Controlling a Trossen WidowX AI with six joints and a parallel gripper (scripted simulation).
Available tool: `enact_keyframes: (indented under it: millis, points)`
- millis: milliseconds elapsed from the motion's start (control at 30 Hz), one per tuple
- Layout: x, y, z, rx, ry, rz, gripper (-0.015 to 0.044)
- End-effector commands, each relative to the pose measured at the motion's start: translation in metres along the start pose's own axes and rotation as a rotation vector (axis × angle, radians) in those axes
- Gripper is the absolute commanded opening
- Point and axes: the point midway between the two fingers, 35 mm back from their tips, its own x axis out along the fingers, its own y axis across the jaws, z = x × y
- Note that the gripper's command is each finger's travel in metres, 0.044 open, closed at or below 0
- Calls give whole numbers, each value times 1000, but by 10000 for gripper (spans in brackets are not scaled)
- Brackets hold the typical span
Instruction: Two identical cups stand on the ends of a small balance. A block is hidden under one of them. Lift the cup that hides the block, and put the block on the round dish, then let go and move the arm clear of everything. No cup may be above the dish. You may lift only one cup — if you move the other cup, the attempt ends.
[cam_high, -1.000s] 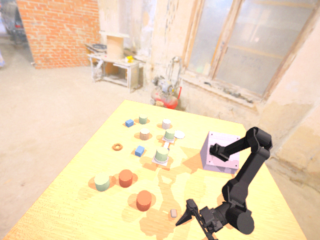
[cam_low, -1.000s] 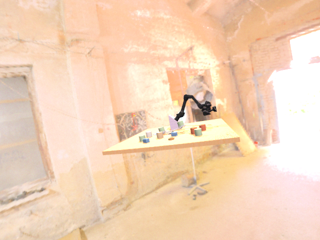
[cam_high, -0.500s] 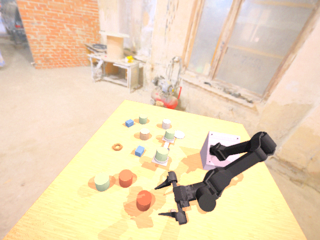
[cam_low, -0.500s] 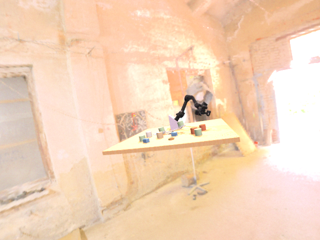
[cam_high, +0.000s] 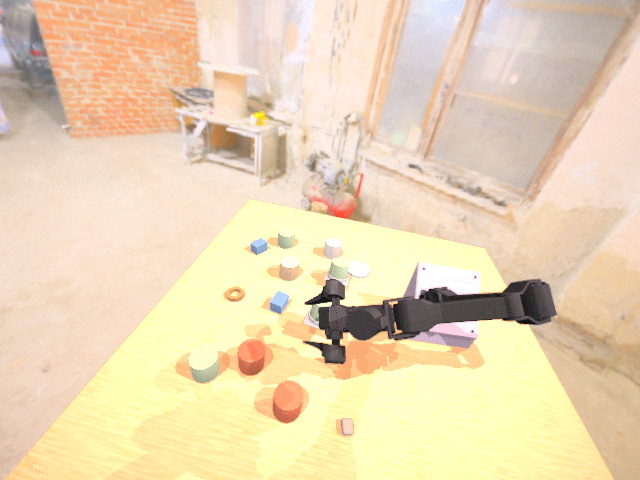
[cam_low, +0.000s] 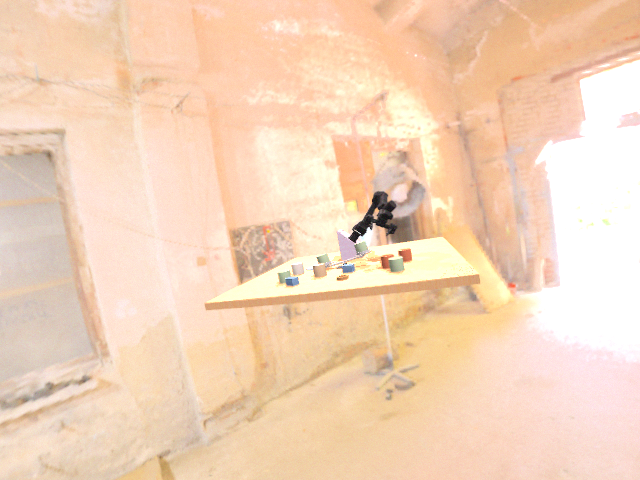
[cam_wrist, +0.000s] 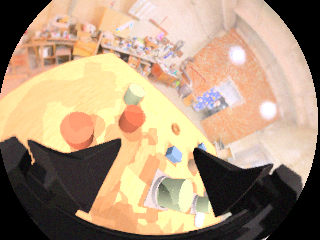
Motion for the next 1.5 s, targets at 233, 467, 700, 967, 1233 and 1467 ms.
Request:
enact_keyframes:
  millis: [233,467,700,967,1233,1467]
  points:
    - [-9,-102,-56,32,252,-82,440]
    - [-33,-151,-92,132,368,-72,440]
    - [-65,-180,-123,277,411,-26,440]
    - [-102,-197,-146,472,350,43,440]
    - [-127,-203,-153,606,238,81,440]
    - [-119,-215,-151,472,288,114,440]
